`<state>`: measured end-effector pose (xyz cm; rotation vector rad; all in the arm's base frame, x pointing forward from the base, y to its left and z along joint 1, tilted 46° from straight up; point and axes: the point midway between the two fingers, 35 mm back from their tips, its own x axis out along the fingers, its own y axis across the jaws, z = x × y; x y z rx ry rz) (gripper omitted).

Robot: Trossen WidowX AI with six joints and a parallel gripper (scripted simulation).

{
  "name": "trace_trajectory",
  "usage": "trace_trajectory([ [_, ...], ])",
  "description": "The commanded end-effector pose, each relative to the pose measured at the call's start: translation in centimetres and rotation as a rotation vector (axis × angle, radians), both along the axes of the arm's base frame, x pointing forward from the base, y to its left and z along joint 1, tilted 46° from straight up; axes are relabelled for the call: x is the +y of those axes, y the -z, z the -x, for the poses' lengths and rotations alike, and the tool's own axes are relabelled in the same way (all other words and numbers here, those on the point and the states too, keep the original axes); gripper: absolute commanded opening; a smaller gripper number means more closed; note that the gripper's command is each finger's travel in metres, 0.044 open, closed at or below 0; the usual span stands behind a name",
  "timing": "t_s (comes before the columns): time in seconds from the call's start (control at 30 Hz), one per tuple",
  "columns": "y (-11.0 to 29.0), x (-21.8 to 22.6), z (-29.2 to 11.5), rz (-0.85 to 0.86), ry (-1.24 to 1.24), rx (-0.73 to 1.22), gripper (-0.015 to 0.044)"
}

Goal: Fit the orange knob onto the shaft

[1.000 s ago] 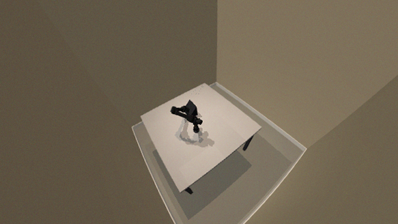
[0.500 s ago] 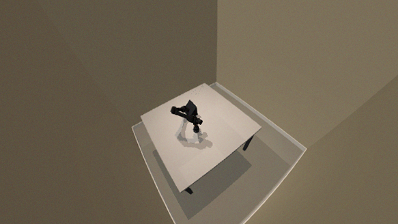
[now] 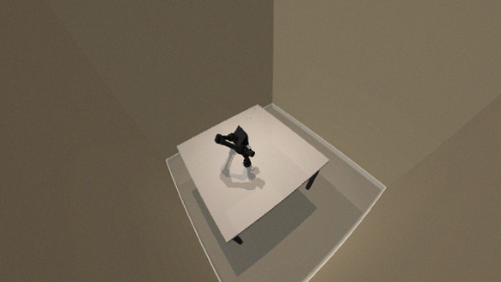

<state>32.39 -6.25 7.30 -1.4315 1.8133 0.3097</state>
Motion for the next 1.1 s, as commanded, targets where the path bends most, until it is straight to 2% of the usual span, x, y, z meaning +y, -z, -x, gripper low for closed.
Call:
trace_trajectory([
  [0.0, -0.18, 0.35, 0.01, 0.003, -0.003, -0.002, 0.0000],
  [0.3, -0.08, 0.56, -0.10, -0.008, -0.150, 0.147, 0.0000],
  [1.07, 0.09, 0.00, -0.05, -0.008, -0.150, 0.147, 0.0000],
])
